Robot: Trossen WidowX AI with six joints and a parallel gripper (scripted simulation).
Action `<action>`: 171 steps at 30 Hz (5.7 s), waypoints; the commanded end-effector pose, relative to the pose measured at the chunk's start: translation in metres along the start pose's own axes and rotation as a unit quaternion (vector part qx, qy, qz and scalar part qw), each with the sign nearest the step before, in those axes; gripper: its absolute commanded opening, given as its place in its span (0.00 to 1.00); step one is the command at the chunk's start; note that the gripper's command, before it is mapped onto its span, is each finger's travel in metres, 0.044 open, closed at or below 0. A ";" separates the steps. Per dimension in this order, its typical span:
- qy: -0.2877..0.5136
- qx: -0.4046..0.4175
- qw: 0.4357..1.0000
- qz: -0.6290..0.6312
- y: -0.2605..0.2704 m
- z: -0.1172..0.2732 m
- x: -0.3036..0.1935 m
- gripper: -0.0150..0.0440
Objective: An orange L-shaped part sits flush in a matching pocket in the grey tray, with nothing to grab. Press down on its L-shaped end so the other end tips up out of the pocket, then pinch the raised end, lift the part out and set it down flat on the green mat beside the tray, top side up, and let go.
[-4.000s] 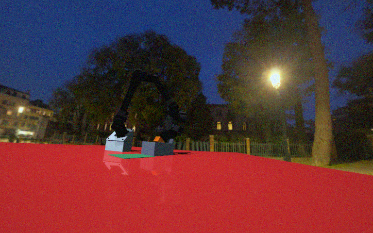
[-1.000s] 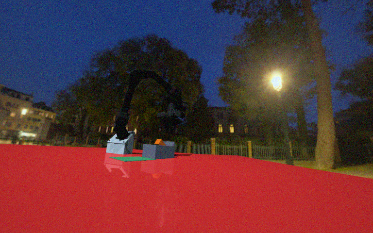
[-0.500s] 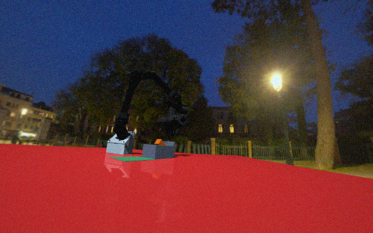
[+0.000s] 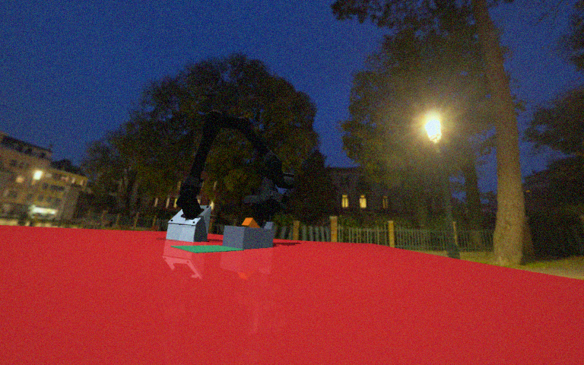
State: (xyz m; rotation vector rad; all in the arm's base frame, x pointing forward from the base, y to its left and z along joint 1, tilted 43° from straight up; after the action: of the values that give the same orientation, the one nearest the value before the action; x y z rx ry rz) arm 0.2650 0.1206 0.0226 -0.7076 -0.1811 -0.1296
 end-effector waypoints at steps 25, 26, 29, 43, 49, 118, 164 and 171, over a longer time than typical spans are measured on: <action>0.001 -0.004 1.000 0.004 -0.002 -0.037 -0.002 0.56; 0.001 -0.004 1.000 0.004 -0.002 -0.037 -0.002 0.56; 0.001 -0.004 1.000 0.004 -0.002 -0.037 -0.002 0.56; -0.002 0.000 1.000 0.001 0.000 -0.034 0.000 0.56; 0.000 -0.002 1.000 0.003 0.007 -0.026 0.000 0.56; 0.004 -0.001 0.709 0.705 -0.076 0.073 0.001 0.73; 0.004 -0.002 0.704 0.710 -0.077 0.016 0.002 0.73; 0.004 -0.002 0.704 0.710 -0.077 0.005 0.001 0.73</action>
State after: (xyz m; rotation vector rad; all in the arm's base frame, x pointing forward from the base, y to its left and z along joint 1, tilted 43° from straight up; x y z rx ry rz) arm 0.2533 0.0707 0.0804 -0.6850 0.4064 1.3669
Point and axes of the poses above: the point midway between the two fingers, 35 mm back from their tips, its own z axis back along the fingers, its own y axis across the jaws, x = y × z, the point moved 6 cm from there along z, back along the fingers, and after that the axes turned 7 degrees about z, right-handed, at the moved point
